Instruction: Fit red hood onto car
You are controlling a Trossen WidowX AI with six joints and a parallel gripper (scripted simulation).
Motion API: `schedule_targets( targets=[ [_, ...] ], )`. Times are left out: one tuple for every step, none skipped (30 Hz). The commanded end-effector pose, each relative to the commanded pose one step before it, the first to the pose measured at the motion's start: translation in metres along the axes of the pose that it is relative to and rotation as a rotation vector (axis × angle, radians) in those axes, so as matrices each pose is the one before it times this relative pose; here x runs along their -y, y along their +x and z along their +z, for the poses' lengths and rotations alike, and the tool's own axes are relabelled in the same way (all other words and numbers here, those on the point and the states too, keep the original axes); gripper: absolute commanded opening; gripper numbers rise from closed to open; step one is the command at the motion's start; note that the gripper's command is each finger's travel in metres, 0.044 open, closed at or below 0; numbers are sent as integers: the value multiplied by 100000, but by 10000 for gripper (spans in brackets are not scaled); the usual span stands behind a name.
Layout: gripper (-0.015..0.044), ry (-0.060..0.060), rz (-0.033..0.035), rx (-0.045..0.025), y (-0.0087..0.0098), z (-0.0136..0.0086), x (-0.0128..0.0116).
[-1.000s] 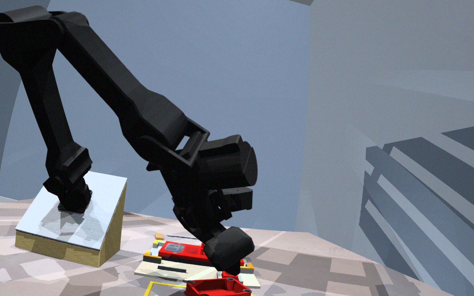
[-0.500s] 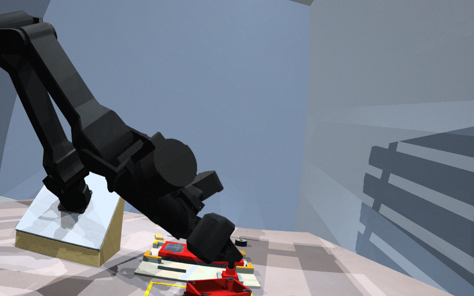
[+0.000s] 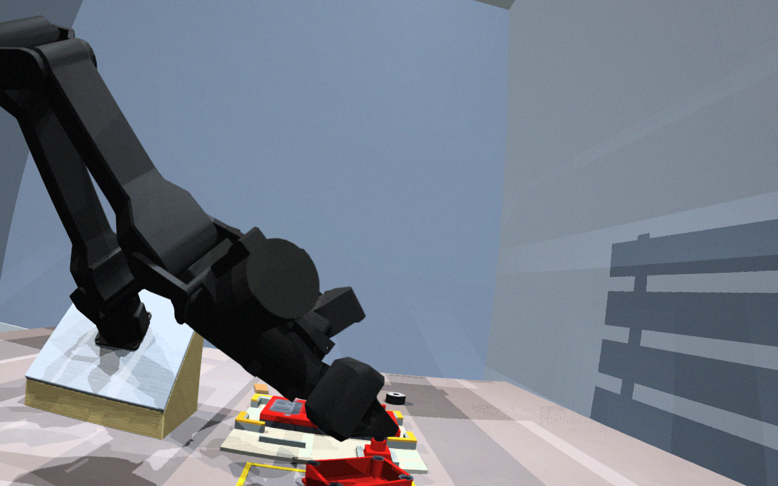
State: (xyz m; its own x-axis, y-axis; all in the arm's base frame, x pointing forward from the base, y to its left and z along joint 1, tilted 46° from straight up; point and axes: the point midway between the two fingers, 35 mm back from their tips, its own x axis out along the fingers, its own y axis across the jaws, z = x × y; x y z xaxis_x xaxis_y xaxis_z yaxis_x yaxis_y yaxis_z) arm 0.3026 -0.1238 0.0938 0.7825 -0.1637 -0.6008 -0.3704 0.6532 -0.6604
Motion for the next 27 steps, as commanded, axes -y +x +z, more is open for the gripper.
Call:
schedule_targets(
  targets=[
    [440,-40,882,-302,269,-403,-224],
    [440,-6,-12,3,39,-58,8],
    [440,-6,-12,3,38,-58,8],
    [440,-6,-12,4,38,-58,8],
    [440,-6,-12,4,38,-58,8],
    [440,-6,-12,4,38,-59,8],
    [440,-6,-12,4,38,-59,8],
    [440,-6,-13,4,38,-59,7],
    [440,-6,-13,4,37,-59,7],
    [440,-6,-13,4,37,-59,7],
    [440,-6,-13,4,37,-59,7],
    [440,-6,-13,4,37,-59,7],
    [440,-6,-14,4,37,-60,7],
    [440,-6,-14,4,36,-60,7],
    [440,-6,-14,5,36,-60,7],
    [440,-6,-14,5,36,-60,6],
    [440,-6,-14,5,36,-60,6],
    [440,-6,-15,5,36,-60,6],
    [440,-6,-15,5,36,-60,6],
    [440,-6,-15,5,35,-61,6],
    [440,-6,-15,5,35,-61,6],
    [440,-6,-15,5,34,-60,5],
    [440,-6,-15,5,34,-60,5],
    [440,-6,-15,5,34,-60,5],
    [440,-6,-16,5,34,-60,5],
    [440,-6,-16,5,34,-60,5],
    [440,-6,-16,5,34,-60,5]
  ],
)
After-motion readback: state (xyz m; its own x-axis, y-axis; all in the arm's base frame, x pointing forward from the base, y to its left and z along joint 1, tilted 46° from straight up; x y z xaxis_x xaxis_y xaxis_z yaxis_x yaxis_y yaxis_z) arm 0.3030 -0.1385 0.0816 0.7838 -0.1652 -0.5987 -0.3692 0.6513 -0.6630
